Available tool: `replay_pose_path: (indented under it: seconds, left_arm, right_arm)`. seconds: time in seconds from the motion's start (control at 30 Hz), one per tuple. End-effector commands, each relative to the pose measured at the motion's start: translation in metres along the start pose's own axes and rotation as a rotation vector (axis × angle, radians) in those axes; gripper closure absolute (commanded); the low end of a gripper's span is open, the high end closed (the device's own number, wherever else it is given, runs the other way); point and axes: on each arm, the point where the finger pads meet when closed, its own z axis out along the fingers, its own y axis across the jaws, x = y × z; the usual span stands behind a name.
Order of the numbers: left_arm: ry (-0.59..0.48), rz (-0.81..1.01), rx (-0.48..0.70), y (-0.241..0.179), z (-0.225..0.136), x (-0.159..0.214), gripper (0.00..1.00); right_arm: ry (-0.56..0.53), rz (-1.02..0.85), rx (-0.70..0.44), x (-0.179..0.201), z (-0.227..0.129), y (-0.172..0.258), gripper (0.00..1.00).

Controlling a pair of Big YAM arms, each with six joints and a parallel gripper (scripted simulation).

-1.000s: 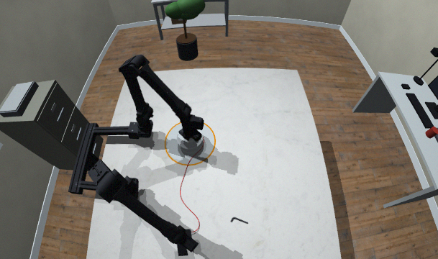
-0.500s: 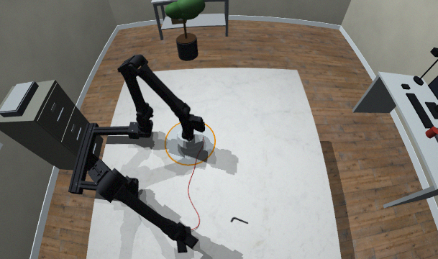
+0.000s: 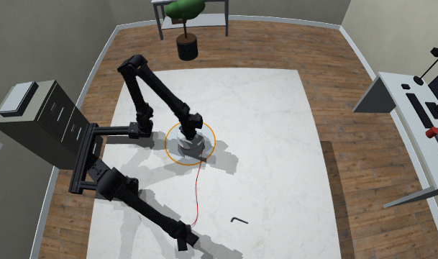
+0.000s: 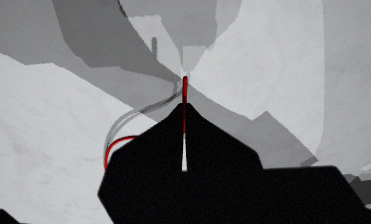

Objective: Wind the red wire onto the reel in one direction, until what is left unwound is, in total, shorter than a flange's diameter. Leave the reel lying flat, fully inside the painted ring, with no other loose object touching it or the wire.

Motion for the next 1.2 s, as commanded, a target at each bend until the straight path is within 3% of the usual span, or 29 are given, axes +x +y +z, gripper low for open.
replay_pose_path:
  seconds: [0.0,0.2,0.27,0.3,0.43,0.6,0.7,0.77,0.83,0.93,1.17]
  left_arm:
    - [-0.012,-0.351,-0.01,0.006,0.007,0.001,0.48]
    - [-0.013,-0.677,-0.019,0.006,0.007,0.001,0.69]
    - [-0.013,-0.677,-0.019,0.006,0.007,0.001,0.69]
    - [-0.013,-0.817,-0.028,0.006,0.007,0.001,0.72]
    - [-0.02,-1.033,-0.049,0.006,0.007,0.001,0.86]
    - [-0.021,-1.046,-0.052,0.006,0.007,0.001,1.0]
    - [-0.019,-0.979,-0.052,0.006,0.007,0.001,1.0]
    - [-0.016,-0.843,-0.053,0.006,0.007,0.001,1.0]
    - [-0.016,-0.843,-0.053,0.006,0.007,0.001,1.0]
    - [-0.007,-0.501,-0.052,0.006,0.007,0.001,1.0]
    - [-0.022,-0.119,-0.049,0.006,0.007,0.001,1.0]
  right_arm:
    - [-0.04,0.049,-0.043,-0.024,-0.022,0.015,1.0]
    - [-0.04,0.086,-0.044,-0.021,-0.022,0.016,1.0]
    - [-0.04,0.086,-0.044,-0.021,-0.022,0.016,1.0]
    - [-0.04,0.083,-0.044,-0.019,-0.021,0.016,1.0]
    - [-0.04,0.084,-0.044,-0.013,-0.02,0.017,1.0]
    - [-0.04,0.075,-0.044,-0.008,-0.019,0.016,1.0]
    - [-0.04,0.069,-0.043,-0.007,-0.018,0.014,1.0]
    - [-0.04,0.066,-0.043,-0.007,-0.017,0.013,1.0]
    - [-0.04,0.066,-0.043,-0.007,-0.017,0.013,1.0]
    - [-0.04,0.063,-0.043,-0.007,-0.016,0.013,1.0]
    - [-0.04,0.064,-0.043,-0.008,-0.015,0.013,1.0]
